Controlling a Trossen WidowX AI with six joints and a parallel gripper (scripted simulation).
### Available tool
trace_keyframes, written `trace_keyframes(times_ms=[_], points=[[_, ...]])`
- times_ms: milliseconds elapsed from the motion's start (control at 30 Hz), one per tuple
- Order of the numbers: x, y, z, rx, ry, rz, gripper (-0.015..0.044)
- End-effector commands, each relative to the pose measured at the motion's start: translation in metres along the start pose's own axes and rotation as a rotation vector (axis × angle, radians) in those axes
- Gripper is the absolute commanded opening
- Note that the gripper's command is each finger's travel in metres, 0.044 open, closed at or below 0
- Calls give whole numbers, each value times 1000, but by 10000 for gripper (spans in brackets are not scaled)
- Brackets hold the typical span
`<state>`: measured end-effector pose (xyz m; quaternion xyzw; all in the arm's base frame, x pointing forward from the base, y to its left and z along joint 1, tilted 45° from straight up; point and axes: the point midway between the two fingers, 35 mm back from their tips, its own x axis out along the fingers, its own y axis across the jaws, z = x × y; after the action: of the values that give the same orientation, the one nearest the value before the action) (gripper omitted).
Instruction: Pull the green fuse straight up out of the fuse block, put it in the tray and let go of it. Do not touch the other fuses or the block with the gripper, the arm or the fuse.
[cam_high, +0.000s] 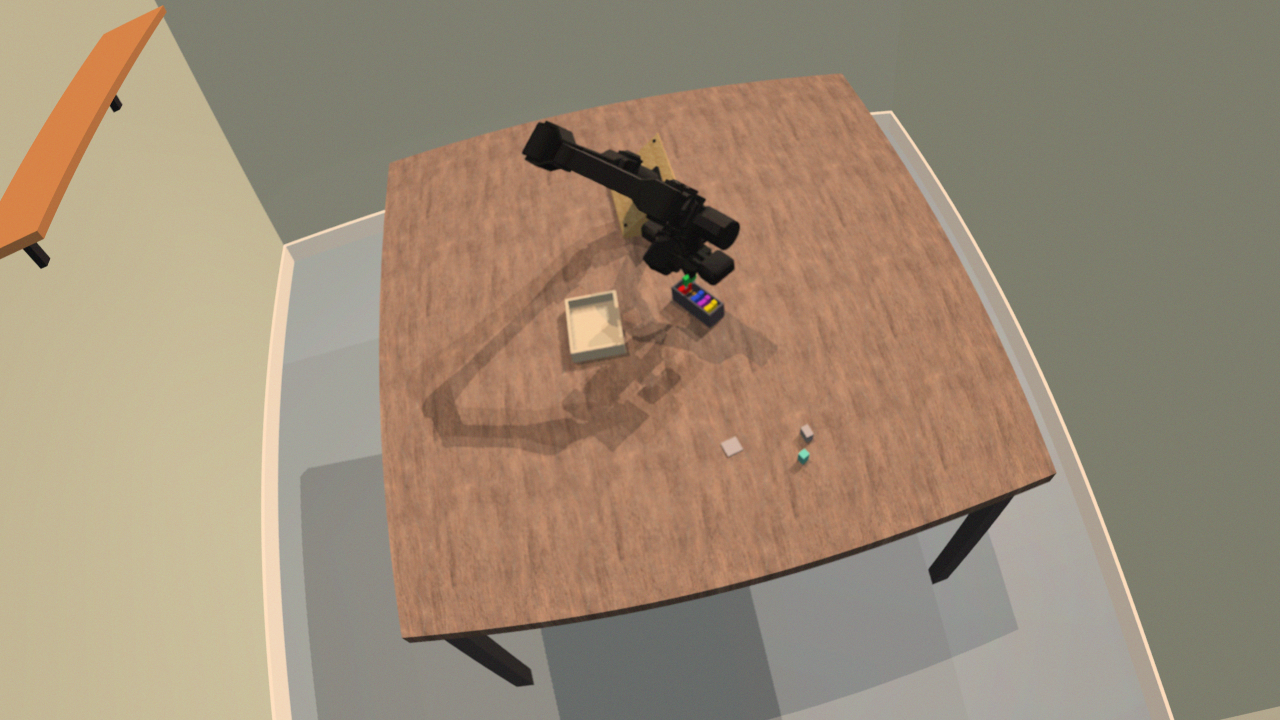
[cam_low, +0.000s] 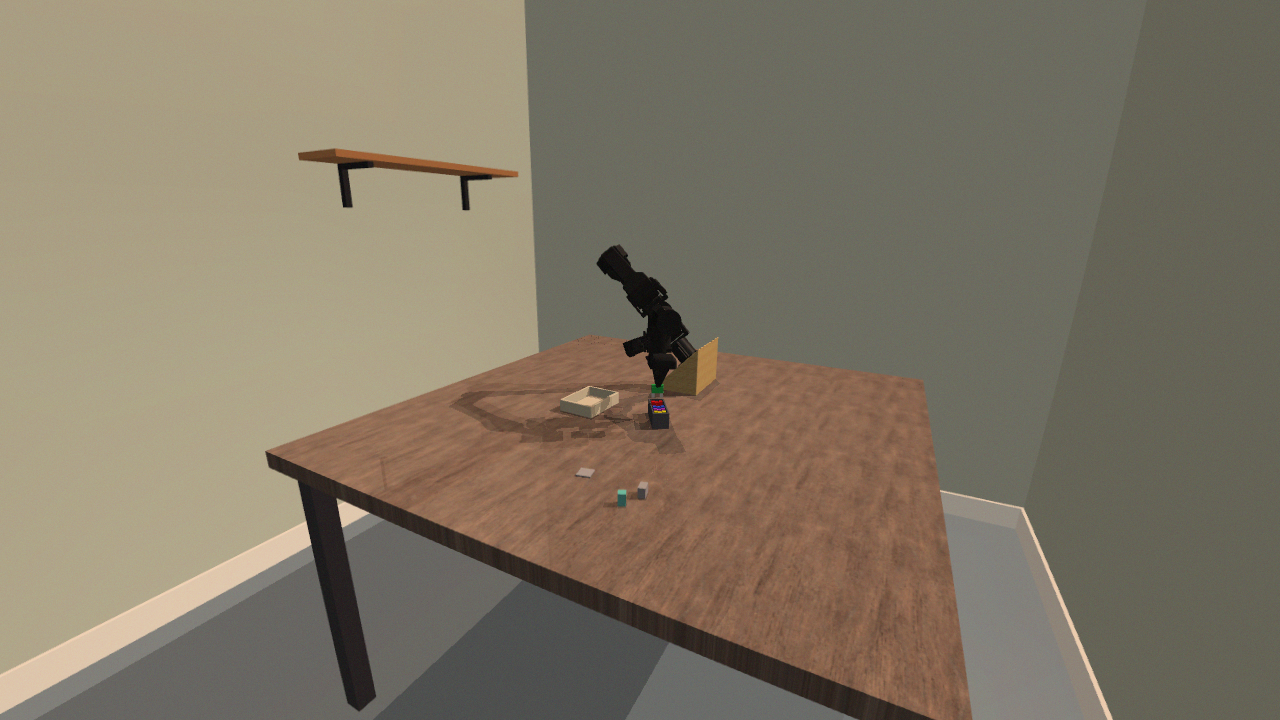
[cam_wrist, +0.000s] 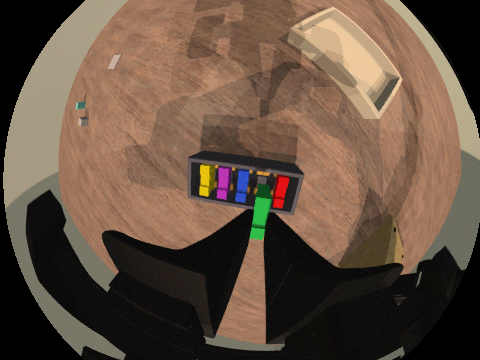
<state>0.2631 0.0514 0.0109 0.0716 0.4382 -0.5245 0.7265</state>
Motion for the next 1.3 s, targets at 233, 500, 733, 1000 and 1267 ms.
trace_keyframes(times_ms=[233, 500, 733, 1000, 1267], points=[[-10, -3, 16, 1, 12, 3, 0], [-11, -18, 69, -1, 23, 13, 0], [-10, -42, 114, 0, 19, 14, 0], [-10, -80, 161, 3, 3, 2, 0], [-9, -93, 174, 4, -3, -6, 0]])
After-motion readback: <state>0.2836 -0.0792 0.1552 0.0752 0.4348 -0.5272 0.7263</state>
